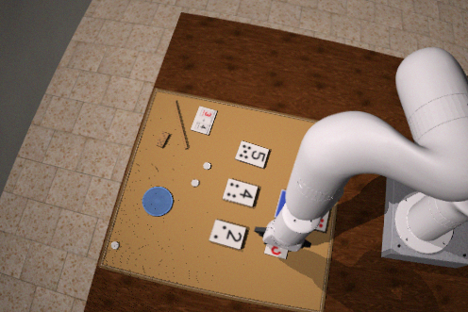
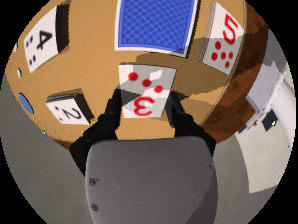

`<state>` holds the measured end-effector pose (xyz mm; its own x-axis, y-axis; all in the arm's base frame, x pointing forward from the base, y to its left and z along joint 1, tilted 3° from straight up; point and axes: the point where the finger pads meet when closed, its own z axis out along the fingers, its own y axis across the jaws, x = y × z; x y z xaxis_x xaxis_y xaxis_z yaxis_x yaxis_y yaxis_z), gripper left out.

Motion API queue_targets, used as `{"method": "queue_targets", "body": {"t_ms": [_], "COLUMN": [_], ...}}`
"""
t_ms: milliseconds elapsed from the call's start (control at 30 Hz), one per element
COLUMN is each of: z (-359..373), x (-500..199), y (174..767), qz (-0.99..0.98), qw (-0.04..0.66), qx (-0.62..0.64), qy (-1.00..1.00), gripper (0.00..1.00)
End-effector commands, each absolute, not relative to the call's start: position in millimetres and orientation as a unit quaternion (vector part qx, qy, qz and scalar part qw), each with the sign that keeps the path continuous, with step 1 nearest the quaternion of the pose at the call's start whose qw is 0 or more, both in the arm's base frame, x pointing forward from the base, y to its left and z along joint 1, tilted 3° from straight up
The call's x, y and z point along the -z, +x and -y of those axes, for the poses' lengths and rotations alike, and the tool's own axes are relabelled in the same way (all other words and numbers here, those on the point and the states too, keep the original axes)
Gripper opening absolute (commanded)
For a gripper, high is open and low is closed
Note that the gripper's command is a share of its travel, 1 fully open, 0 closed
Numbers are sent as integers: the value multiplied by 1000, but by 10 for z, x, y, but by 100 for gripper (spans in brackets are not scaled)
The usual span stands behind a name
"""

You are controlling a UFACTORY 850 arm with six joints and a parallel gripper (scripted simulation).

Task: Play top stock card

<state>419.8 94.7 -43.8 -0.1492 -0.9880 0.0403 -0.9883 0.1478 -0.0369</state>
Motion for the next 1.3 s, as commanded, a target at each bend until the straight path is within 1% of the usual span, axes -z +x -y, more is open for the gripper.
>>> {"method": "queue_targets", "body": {"t_ms": [0,867,900,1167,1200,1267], "z": [-949,-949,-949,-949,-949,-949], "x": [433,433,433,433,433,433], "y": [4204,4204,4204,4204,4204,4204], "qz": [758,758,758,758,758,758], "qw": [3,3,3,3,3,3], "qx": [-27,-27,-27,-27,-27,-27], "qy": [652,652,652,652,652,652], "gripper": [73,73,68,68,65,65]}}
